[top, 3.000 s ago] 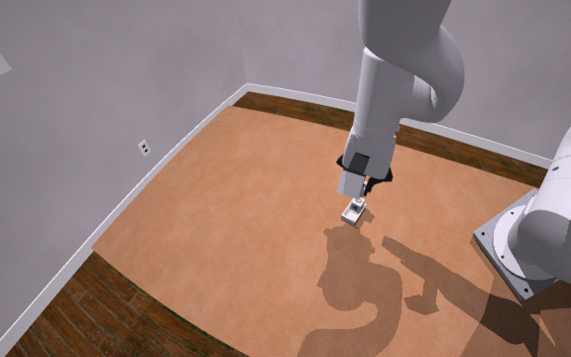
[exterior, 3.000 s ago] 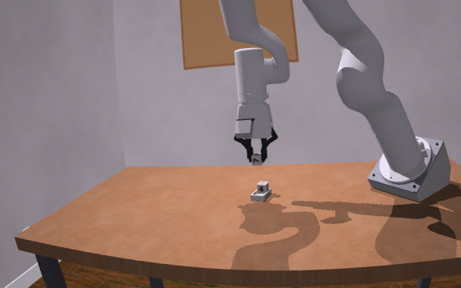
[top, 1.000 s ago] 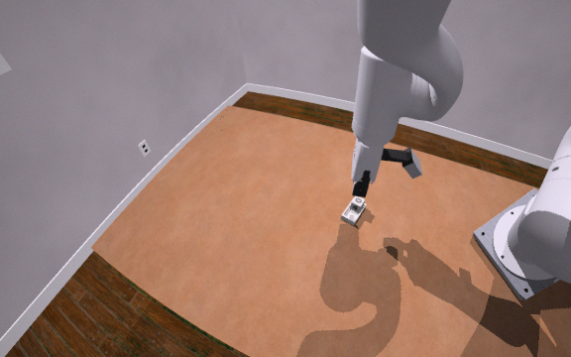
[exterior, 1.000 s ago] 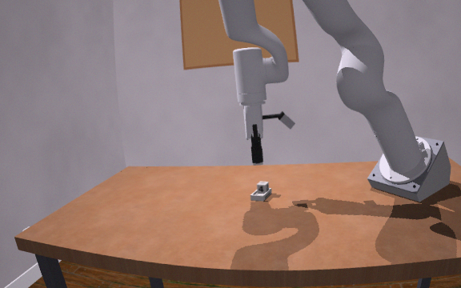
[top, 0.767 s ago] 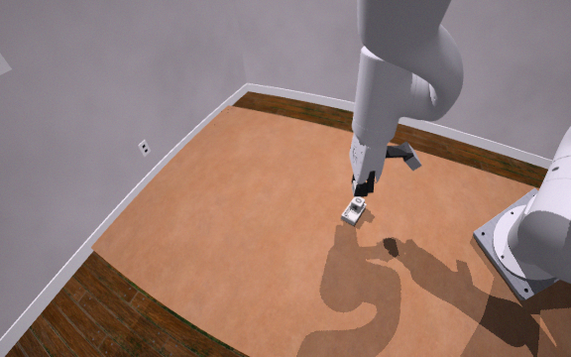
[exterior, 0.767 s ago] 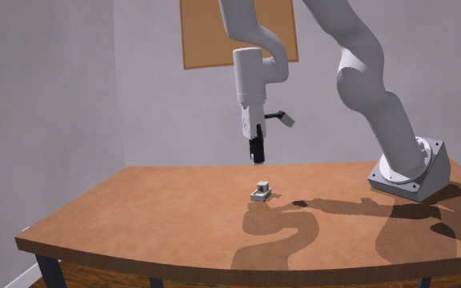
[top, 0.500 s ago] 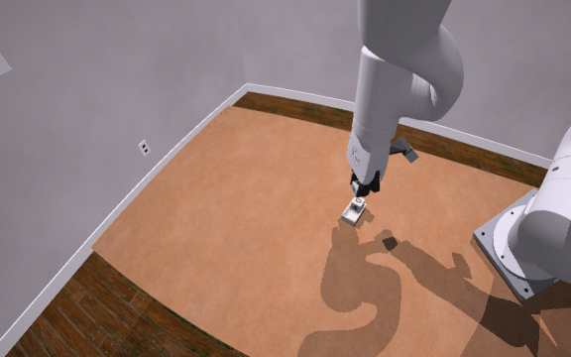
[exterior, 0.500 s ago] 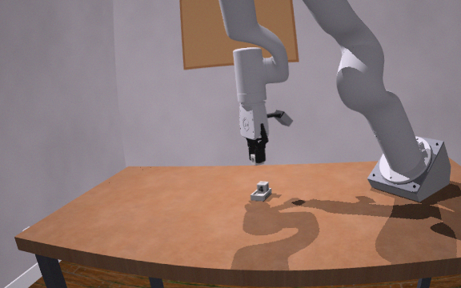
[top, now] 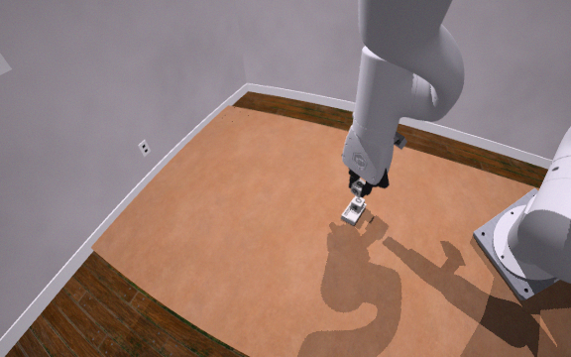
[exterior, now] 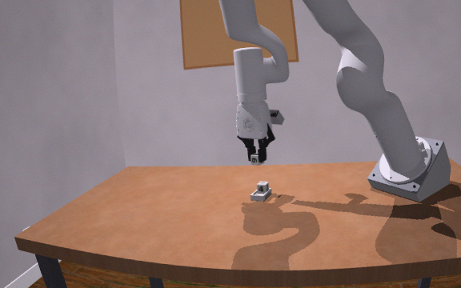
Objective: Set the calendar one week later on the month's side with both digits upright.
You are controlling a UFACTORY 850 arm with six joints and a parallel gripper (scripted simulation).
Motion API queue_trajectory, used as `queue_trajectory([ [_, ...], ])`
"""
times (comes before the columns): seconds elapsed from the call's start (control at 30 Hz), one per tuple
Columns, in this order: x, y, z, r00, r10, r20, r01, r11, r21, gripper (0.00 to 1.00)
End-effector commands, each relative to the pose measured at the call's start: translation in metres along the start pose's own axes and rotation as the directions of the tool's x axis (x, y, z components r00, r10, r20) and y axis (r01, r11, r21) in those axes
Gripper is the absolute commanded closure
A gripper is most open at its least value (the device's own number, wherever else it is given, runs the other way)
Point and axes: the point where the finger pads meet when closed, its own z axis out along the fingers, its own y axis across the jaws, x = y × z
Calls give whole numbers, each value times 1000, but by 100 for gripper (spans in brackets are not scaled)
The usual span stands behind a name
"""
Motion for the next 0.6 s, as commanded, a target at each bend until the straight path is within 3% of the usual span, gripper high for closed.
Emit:
queue_trajectory([
  [0.0, 0, -1, 0, 990, -140, 11, 140, 990, 11, 73],
  [0.2, 0, -1, 0, 971, -241, 9, 241, 971, 12, 73],
  [0.57, 0, -1, 0, 966, -258, 9, 257, 966, 12, 73],
])
